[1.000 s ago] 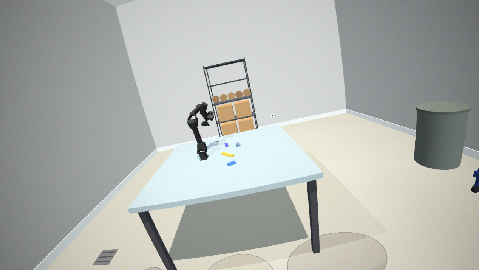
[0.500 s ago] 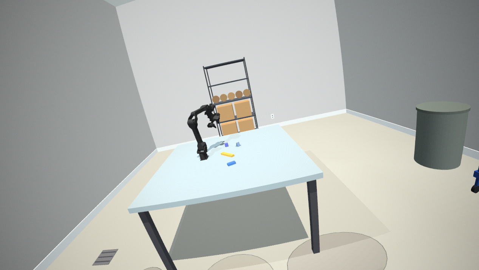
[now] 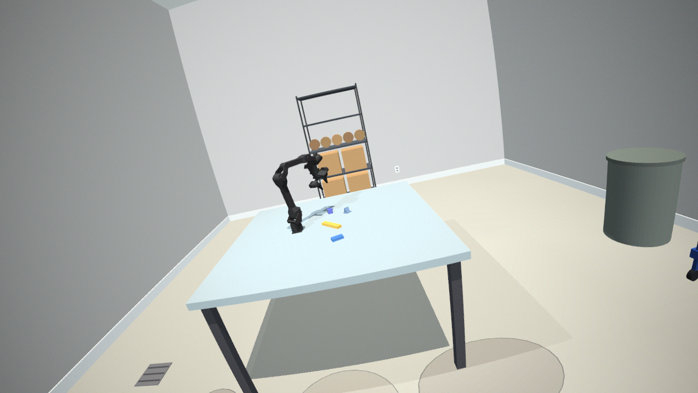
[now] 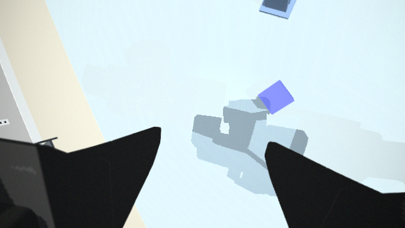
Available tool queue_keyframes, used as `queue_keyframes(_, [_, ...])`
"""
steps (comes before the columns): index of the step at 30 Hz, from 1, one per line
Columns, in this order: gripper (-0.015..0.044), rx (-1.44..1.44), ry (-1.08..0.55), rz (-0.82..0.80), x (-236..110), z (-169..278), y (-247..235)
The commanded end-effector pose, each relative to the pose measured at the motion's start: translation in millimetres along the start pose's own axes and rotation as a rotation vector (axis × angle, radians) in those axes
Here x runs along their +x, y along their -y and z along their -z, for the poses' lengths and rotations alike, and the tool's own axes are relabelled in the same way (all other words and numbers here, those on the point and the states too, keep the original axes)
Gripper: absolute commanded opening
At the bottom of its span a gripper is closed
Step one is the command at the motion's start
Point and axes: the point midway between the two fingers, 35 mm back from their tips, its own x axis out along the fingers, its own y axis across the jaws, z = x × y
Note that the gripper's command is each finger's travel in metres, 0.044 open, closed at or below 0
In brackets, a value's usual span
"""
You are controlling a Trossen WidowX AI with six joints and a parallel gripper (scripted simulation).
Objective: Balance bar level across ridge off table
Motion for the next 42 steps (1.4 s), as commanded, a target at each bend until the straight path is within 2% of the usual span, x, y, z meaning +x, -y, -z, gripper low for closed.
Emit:
queue_keyframes(1, [0.0315, 0.009, 0.028, 0.019, 5, -16, 6])
queue_keyframes(19, [0.0315, 0.087, 0.107, 0.127, 19, -90, 45])
queue_keyframes(42, [0.0315, 0.118, 0.117, 0.301, 28, -164, 123])
